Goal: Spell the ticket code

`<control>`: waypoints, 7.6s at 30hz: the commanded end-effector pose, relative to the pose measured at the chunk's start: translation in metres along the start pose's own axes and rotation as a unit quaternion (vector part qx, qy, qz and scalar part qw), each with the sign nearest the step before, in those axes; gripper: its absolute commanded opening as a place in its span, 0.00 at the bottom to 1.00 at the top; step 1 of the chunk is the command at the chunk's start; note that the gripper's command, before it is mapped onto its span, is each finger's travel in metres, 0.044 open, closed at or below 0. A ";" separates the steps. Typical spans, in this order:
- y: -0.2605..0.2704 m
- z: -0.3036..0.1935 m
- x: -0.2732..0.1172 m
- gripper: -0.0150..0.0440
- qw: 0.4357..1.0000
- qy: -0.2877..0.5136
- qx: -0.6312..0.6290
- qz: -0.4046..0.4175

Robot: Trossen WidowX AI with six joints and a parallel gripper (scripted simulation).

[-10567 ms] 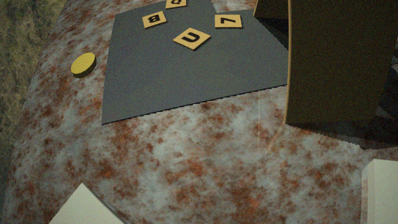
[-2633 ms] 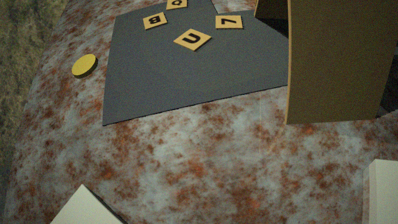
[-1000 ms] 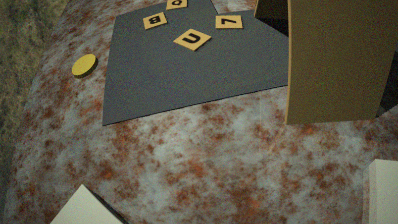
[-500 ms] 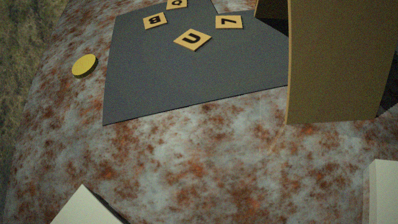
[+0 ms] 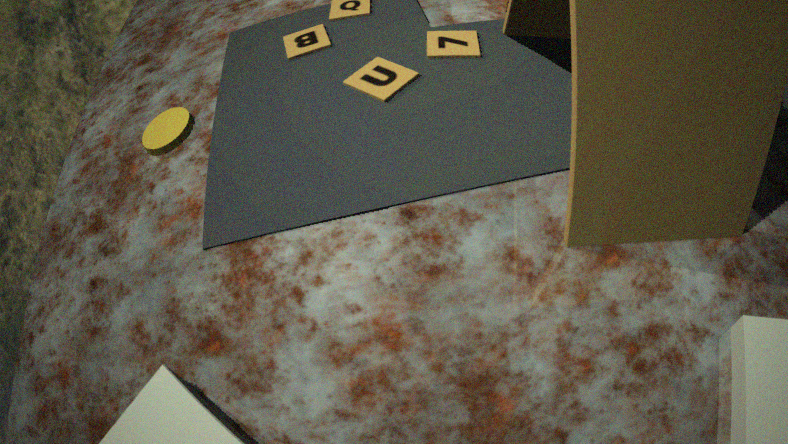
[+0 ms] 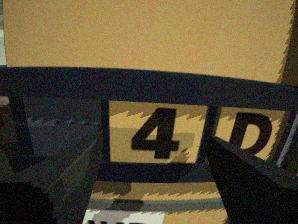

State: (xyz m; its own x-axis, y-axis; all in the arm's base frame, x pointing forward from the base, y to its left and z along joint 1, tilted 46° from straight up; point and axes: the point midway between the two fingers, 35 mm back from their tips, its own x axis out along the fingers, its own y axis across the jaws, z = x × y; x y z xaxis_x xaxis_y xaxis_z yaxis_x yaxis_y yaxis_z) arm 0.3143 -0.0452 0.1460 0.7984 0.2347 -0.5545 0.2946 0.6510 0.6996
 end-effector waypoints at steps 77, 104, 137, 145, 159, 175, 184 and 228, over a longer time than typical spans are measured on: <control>0.009 0.008 -0.025 0.25 0.993 0.116 -0.009 -0.021; 0.032 0.022 -0.011 0.25 0.941 0.339 -0.004 0.001; 0.035 0.023 0.005 0.25 0.941 0.339 -0.005 0.001; 0.035 0.023 0.009 0.25 0.941 0.339 -0.005 0.001; 0.036 0.023 0.016 0.25 0.941 0.339 -0.005 0.002; 0.030 0.023 0.014 0.25 0.941 0.339 -0.005 0.001; 0.027 0.023 0.014 0.25 0.941 0.339 -0.005 0.001; 0.023 0.022 -0.015 0.25 0.941 0.340 -0.004 0.000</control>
State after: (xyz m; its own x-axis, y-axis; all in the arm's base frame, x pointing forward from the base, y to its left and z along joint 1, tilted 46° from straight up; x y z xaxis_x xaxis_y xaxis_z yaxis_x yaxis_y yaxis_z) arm 0.3230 -0.0497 0.1790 0.2793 0.6420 -0.7140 0.2895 0.6527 0.7001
